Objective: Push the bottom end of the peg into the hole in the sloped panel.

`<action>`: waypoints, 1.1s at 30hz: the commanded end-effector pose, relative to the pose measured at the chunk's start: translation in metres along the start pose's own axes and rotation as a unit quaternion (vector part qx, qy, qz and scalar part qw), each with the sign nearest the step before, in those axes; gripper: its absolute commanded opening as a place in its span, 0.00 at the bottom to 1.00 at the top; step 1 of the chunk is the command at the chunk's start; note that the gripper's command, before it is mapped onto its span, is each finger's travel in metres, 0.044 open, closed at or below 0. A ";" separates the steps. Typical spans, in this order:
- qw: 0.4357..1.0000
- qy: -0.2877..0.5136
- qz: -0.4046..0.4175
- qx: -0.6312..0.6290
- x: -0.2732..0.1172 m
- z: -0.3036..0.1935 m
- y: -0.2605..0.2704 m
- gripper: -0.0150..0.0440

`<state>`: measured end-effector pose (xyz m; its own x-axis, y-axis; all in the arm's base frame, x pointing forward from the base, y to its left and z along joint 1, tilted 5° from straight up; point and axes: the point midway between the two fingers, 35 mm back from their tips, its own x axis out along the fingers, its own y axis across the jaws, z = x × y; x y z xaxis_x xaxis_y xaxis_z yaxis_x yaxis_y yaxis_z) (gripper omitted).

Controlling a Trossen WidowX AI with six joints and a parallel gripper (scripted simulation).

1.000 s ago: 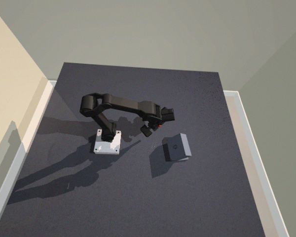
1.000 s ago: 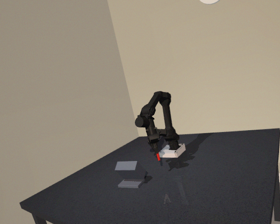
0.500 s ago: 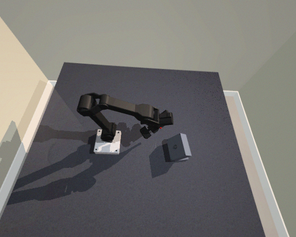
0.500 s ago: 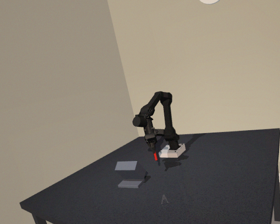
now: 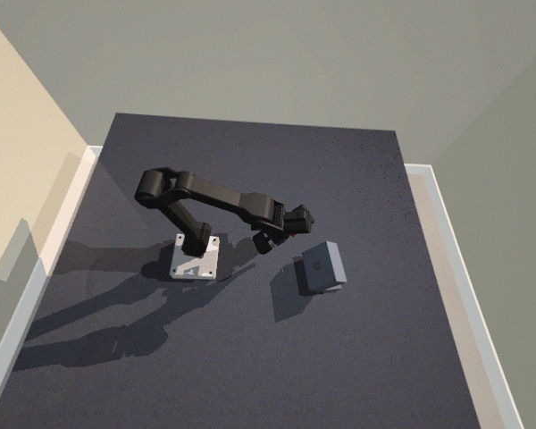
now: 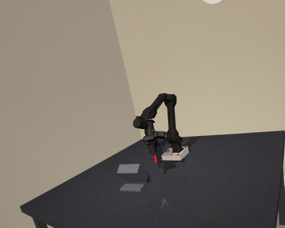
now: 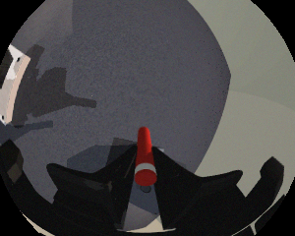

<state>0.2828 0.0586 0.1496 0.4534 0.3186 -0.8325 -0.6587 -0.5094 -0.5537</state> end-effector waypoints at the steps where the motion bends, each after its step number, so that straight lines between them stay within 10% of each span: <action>1: 1.000 0.003 -0.009 0.015 -0.001 -0.003 0.003 0.25; 33: 0.991 0.034 -0.078 0.101 -0.016 -0.030 0.014 0.25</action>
<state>0.2865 0.0256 0.1564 0.5829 0.3222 -0.7459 -0.6800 -0.3090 -0.6649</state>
